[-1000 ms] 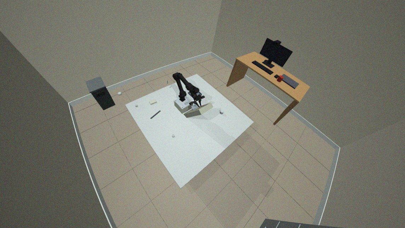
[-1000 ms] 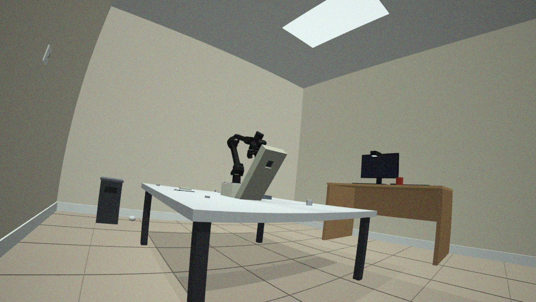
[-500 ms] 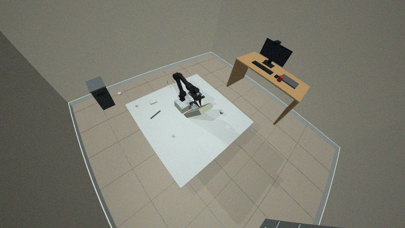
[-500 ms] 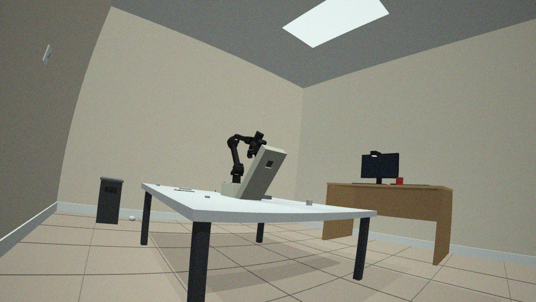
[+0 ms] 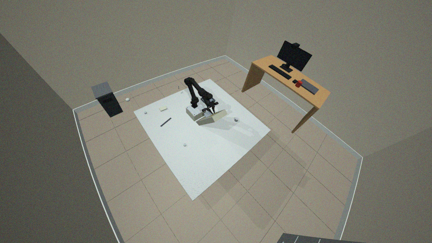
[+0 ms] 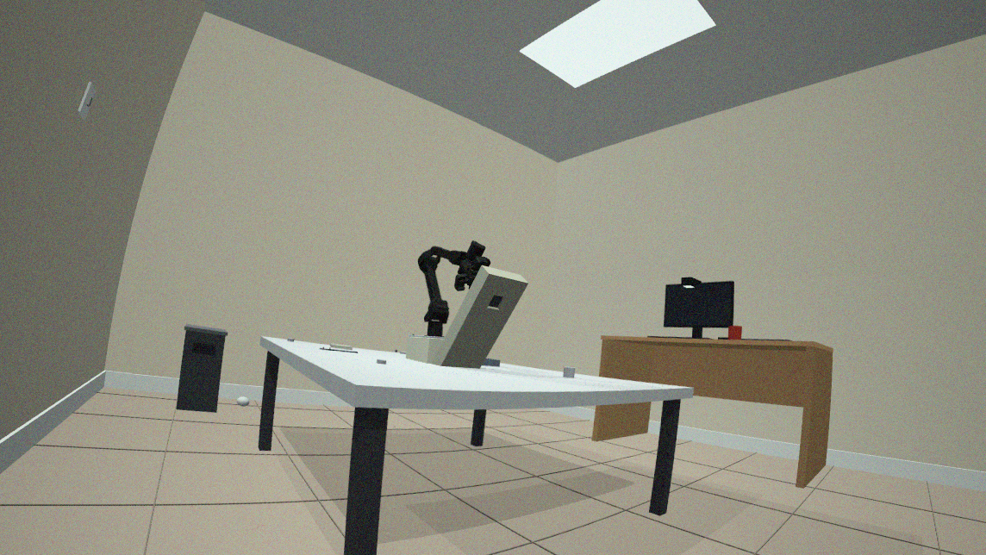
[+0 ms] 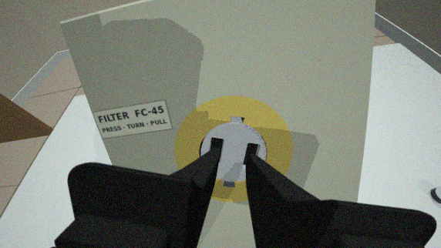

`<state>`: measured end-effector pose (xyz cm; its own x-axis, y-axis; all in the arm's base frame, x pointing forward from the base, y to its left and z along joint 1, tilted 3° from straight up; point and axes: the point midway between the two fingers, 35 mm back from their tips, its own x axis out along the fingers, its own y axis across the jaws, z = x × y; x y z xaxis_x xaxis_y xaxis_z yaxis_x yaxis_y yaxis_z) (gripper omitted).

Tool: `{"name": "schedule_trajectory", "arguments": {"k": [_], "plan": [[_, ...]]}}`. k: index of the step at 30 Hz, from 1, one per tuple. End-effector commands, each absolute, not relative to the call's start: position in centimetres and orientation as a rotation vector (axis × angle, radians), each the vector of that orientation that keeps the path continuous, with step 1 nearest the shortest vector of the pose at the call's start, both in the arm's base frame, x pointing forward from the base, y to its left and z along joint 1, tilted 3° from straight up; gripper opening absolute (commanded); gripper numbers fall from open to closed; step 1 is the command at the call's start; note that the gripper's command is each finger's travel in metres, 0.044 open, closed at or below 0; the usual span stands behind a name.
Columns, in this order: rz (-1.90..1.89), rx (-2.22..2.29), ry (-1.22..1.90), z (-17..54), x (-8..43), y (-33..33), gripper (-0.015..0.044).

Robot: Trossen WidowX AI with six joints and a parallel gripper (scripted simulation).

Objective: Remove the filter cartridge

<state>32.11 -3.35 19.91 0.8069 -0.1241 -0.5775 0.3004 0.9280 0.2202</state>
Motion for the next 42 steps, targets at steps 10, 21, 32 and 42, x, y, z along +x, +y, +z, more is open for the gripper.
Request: {"name": "schedule_trajectory", "arguments": {"k": [10, 21, 32, 42], "plan": [[-0.228, 0.307, 0.595, 19.77, 32.04, -3.3, 0.0091], [-0.228, 0.307, 0.595, 19.57, 32.26, -3.34, 0.0091], [-0.228, 0.307, 0.595, 19.59, 32.28, -3.33, 0.0091], [-0.228, 0.307, 0.595, 19.67, 32.34, -3.34, 0.0091]]}}
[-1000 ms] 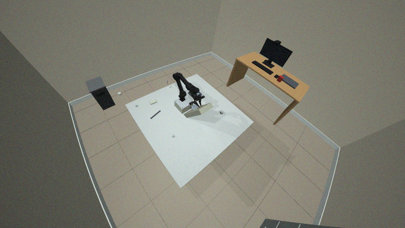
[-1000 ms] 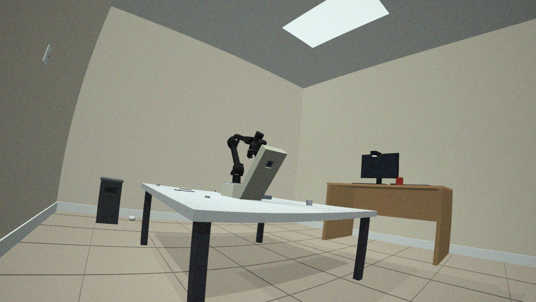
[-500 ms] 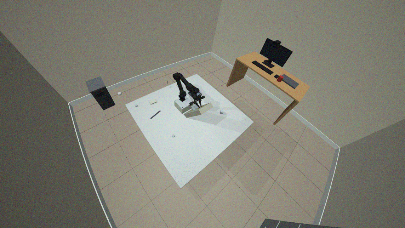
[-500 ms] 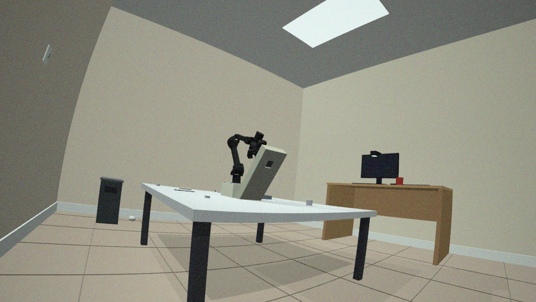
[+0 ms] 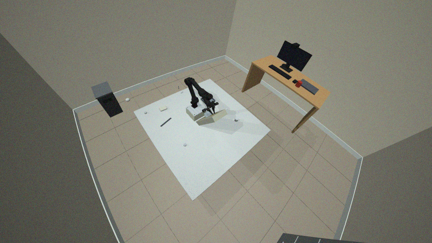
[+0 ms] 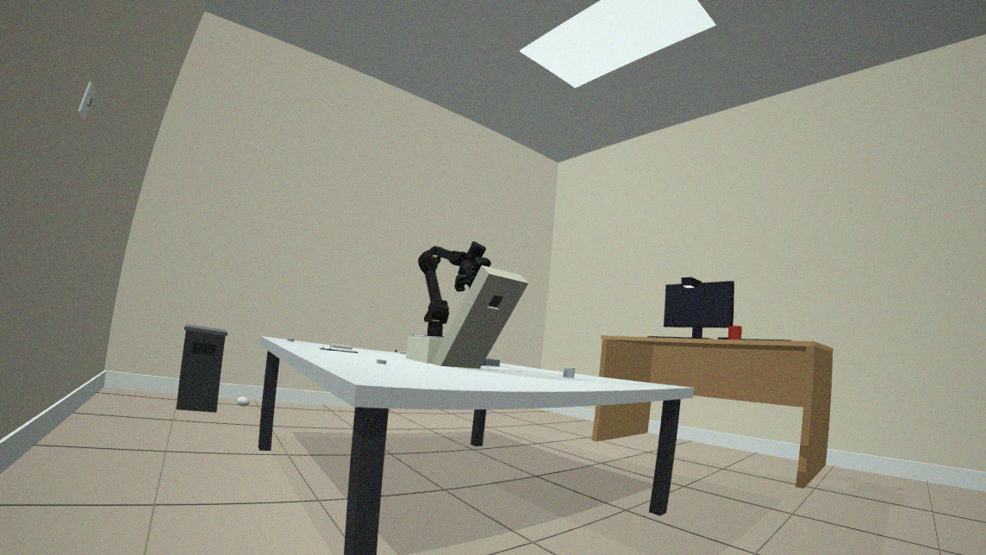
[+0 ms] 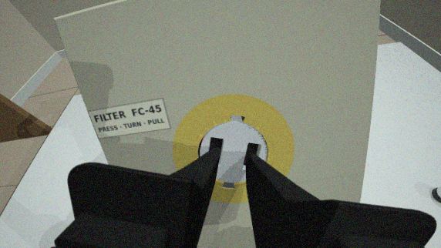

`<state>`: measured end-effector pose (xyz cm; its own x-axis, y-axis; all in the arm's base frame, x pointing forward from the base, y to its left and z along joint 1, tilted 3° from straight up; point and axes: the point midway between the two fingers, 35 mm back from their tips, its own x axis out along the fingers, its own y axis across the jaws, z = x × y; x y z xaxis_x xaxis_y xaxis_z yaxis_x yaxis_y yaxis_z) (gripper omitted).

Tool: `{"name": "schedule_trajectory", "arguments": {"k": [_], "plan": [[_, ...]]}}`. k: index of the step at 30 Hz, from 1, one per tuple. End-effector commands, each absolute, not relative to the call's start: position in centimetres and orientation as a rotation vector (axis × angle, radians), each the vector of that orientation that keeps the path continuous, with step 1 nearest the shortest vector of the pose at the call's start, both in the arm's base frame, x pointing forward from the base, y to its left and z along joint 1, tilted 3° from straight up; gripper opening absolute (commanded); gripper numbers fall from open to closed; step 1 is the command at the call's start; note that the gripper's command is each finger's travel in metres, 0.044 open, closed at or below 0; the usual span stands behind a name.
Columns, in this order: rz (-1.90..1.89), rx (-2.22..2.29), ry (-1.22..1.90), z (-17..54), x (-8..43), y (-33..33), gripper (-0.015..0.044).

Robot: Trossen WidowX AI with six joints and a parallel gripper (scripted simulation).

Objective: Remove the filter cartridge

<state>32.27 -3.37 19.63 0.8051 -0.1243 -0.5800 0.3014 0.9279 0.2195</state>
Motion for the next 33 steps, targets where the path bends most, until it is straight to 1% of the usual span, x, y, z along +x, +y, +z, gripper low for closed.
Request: {"name": "schedule_trajectory", "arguments": {"k": [1, 33], "plan": [[-0.228, 0.307, 0.595, 19.68, 32.34, -3.34, 0.0091], [-0.228, 0.307, 0.594, 19.08, 33.25, -3.47, 0.0091]]}}
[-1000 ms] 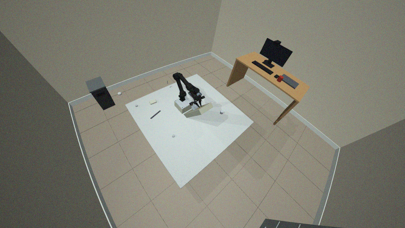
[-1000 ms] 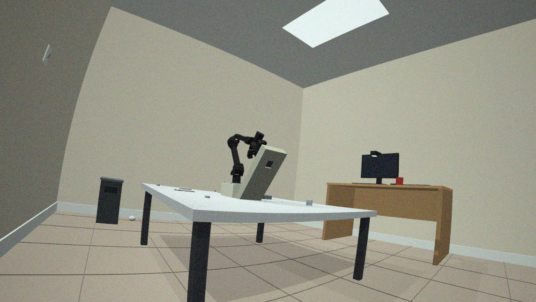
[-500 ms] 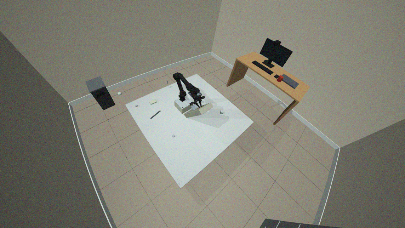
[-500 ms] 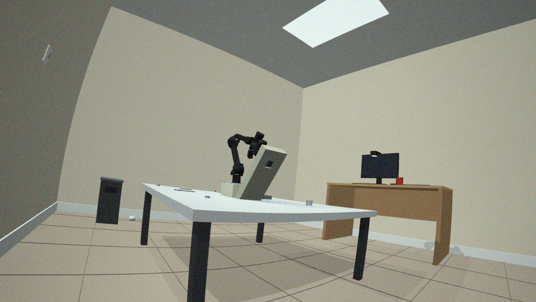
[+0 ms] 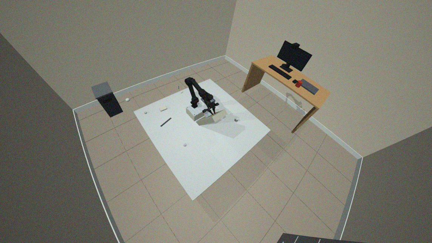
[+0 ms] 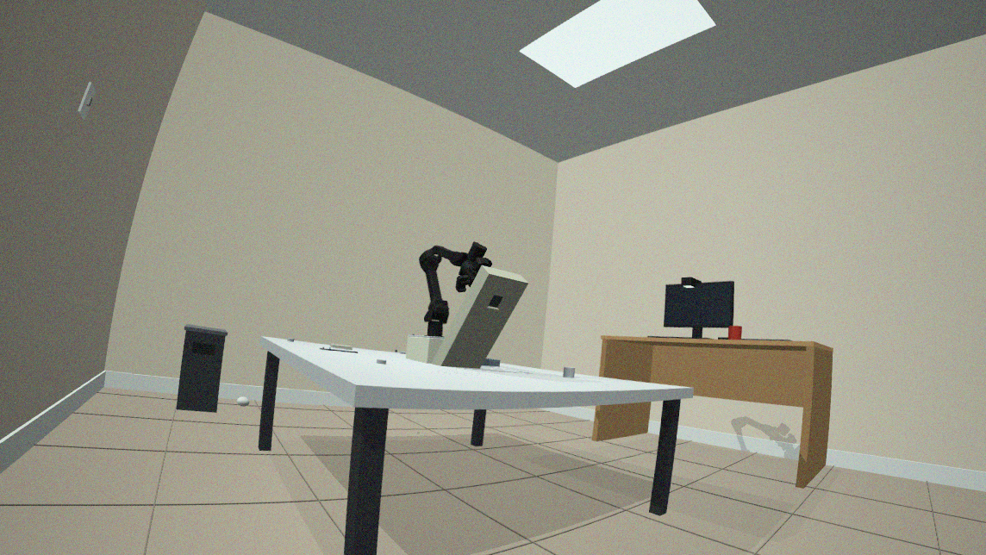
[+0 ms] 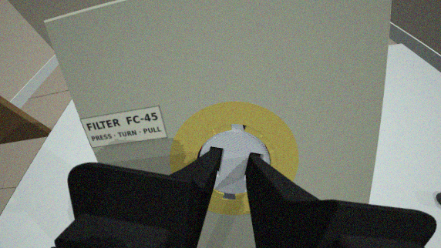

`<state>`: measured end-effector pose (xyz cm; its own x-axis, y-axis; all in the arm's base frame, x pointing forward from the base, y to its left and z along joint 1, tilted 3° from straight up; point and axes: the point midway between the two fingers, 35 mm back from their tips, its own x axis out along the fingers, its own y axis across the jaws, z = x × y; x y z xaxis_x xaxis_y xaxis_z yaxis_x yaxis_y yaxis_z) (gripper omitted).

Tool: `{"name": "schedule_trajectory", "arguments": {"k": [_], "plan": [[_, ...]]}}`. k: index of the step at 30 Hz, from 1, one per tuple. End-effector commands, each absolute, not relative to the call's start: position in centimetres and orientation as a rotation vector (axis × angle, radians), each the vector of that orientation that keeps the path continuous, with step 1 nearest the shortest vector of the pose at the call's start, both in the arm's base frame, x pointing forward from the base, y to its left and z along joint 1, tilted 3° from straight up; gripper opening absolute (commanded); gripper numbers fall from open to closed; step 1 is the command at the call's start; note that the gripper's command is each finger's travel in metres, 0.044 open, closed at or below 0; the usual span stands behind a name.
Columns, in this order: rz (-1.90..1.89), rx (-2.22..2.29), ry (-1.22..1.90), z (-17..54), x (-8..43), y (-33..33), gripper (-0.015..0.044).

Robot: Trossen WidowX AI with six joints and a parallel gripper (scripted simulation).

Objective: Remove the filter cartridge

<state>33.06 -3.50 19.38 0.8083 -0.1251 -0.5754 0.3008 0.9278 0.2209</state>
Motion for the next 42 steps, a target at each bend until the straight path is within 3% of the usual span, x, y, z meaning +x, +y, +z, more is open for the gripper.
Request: {"name": "schedule_trajectory", "arguments": {"k": [1, 28, 38, 42], "plan": [[-0.228, 0.307, 0.594, 19.05, 33.29, -3.48, 0.0091], [-0.228, 0.307, 0.594, 18.66, 33.85, -3.57, 0.0091], [-0.229, 0.311, 0.588, 19.09, 33.43, -3.54, 0.0005], [-0.236, 0.333, 0.587, 18.99, 33.52, -3.55, 0.0]]}}
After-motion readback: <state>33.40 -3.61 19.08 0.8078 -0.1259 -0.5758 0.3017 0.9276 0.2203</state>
